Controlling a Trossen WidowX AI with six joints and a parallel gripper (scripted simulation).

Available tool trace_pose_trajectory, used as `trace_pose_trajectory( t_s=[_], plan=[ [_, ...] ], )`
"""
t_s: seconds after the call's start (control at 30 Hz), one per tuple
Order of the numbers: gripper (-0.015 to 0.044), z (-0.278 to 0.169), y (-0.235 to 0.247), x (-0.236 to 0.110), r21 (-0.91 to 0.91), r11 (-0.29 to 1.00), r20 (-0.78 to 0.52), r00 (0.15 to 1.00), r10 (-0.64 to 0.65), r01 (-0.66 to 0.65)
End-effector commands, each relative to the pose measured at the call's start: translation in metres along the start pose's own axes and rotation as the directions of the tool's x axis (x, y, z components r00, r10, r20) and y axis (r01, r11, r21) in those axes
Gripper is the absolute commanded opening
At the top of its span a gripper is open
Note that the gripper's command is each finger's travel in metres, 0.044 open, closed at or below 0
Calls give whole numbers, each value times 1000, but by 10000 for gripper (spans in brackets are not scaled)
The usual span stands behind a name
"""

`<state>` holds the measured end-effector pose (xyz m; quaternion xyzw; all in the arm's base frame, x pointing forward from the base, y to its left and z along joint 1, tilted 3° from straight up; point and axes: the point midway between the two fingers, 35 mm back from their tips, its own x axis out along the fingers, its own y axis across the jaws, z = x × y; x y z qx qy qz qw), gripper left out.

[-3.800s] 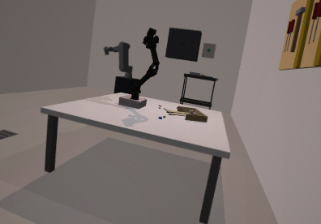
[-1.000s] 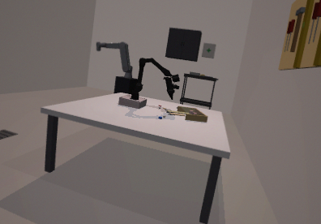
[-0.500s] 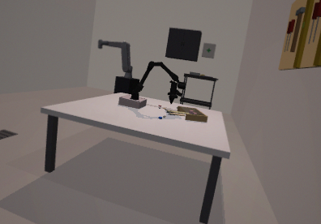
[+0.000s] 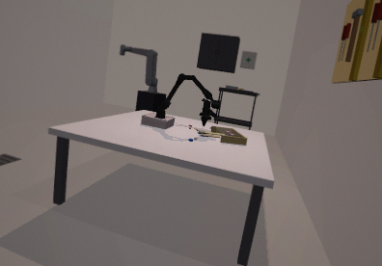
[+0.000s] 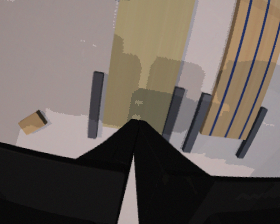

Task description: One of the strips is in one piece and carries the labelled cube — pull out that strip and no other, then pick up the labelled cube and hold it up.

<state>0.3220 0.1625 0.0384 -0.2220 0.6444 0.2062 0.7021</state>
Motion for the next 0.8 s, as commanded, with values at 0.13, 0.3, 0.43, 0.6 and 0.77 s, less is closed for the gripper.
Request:
trace_pose_trajectory(
  t_s=[0.13,0.3,0.43,0.6,0.77],
  plan=[
    [0,-1,0,15,-5,1000,-9,1000,5,-5],
    [0,-1,0,24,-5,1000,-9,1000,5,-5],
    [0,-2,0,30,-5,1000,-9,1000,5,-5],
    [0,-2,-1,38,-5,1000,-9,1000,5,-5],
    [0,-2,-1,45,-5,1000,-10,1000,5,-5]
  ],
)
